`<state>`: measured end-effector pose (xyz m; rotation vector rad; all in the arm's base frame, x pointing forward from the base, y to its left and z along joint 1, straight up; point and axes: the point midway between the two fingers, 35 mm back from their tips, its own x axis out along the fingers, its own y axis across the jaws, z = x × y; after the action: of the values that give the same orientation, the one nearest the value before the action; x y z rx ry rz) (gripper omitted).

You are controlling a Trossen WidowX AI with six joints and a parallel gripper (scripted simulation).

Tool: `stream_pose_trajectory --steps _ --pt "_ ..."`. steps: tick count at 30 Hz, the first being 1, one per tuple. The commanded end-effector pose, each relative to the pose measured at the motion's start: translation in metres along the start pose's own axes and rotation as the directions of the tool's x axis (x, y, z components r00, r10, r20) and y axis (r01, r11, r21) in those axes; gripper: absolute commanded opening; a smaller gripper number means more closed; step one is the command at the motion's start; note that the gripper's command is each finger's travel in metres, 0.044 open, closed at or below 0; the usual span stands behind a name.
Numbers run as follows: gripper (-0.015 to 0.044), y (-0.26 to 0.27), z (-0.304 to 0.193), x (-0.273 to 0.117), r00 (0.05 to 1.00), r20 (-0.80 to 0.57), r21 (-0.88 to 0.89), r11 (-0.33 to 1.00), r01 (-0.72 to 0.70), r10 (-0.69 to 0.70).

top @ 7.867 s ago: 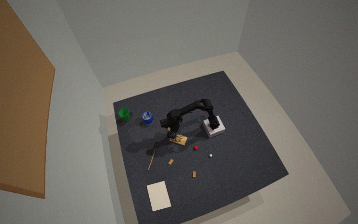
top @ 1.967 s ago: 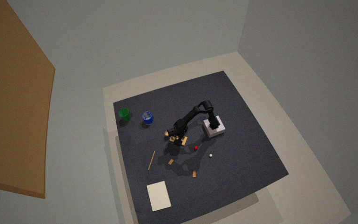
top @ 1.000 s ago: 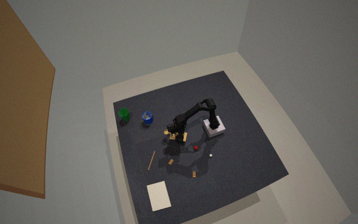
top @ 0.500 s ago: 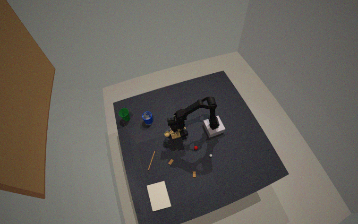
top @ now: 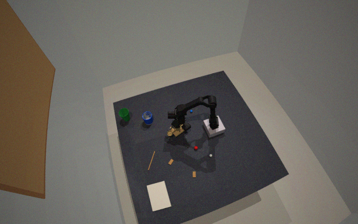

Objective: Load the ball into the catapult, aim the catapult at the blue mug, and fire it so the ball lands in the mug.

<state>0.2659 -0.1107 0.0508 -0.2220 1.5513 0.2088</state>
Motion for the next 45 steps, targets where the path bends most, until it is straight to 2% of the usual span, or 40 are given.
stream_pose_trajectory --steps 1,31,37,45 --pt "0.0 -0.002 0.002 -0.003 1.0 0.011 -0.015 1.0 0.009 -0.009" --pt "0.0 -0.003 0.002 0.045 1.0 0.011 -0.016 1.0 0.009 -0.009" --pt "0.0 -0.003 0.001 0.042 1.0 0.006 -0.013 1.0 0.005 -0.005" --pt "0.021 -0.003 0.001 0.042 1.0 0.006 -0.013 1.0 0.005 -0.005"
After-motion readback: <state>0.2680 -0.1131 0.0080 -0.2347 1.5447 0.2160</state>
